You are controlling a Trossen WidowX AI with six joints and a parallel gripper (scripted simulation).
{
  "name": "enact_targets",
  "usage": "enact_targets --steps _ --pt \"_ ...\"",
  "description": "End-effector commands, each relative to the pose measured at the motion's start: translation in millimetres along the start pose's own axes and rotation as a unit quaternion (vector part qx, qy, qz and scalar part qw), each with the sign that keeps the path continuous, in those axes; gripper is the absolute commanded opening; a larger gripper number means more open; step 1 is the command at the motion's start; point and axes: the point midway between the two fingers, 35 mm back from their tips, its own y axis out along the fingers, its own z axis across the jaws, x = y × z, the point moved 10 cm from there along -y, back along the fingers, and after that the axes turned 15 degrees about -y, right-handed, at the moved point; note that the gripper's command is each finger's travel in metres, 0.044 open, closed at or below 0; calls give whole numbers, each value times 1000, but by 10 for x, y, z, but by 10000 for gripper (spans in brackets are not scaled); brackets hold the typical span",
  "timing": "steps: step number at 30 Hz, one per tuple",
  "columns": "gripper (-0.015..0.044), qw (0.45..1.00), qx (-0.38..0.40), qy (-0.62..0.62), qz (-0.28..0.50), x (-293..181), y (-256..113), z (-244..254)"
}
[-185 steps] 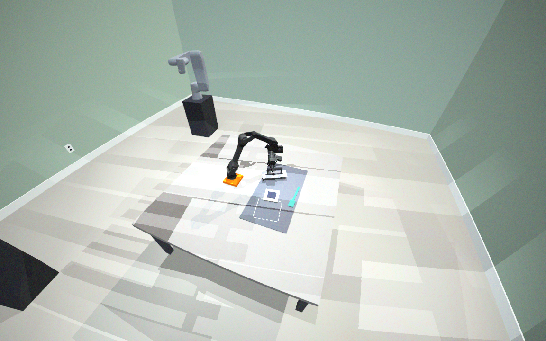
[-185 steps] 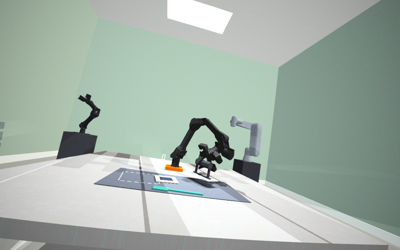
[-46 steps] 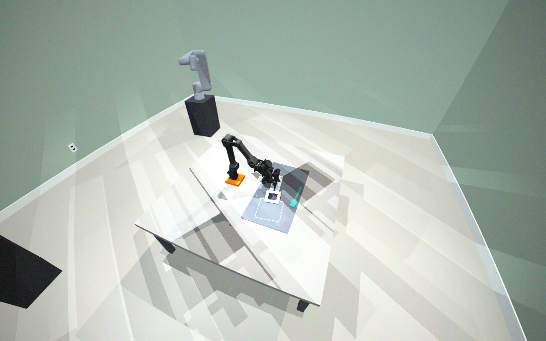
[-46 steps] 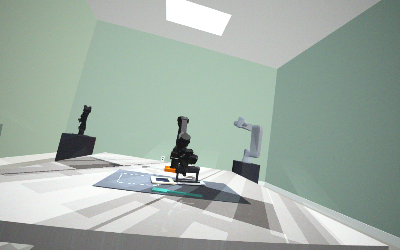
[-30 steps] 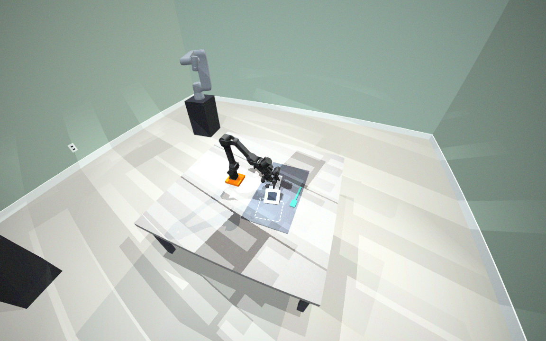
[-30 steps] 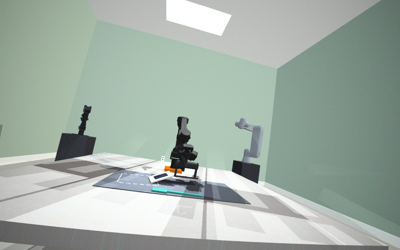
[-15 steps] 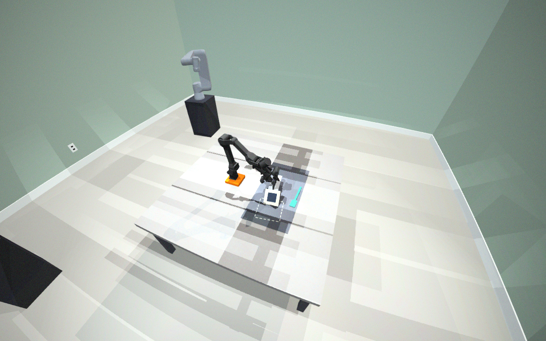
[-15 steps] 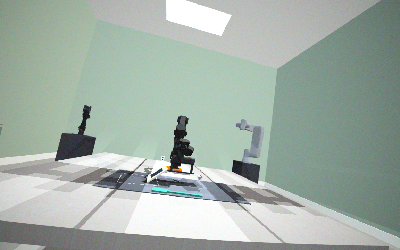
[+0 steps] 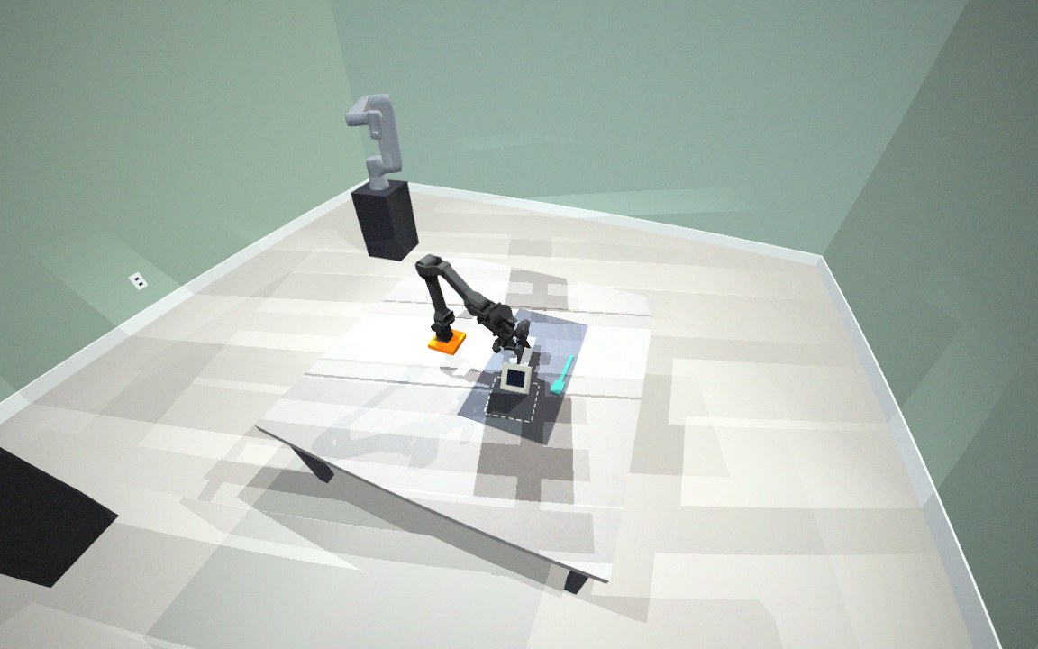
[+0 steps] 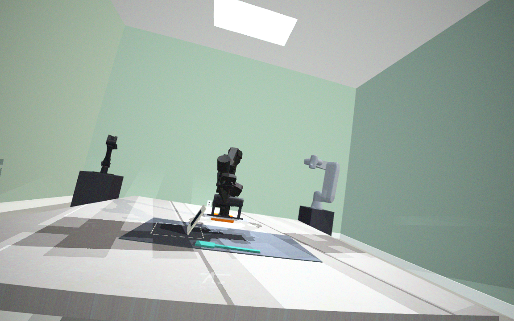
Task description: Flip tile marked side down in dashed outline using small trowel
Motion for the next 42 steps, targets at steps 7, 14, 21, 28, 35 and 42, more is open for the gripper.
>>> enact_targets --steps 7,14,21,28,35,42 --pt "0 1000 -6 -4 4 -230 19 43" --pt "0 1000 -6 -4 4 -251 24 55" --pt "0 1000 -6 -5 4 -327 51 107" --pt "0 1000 -6 -5 4 -437 112 210" --pt "0 1000 -5 -5 4 -519 193 330" --pt "0 1000 -5 -5 4 -487 206 312"
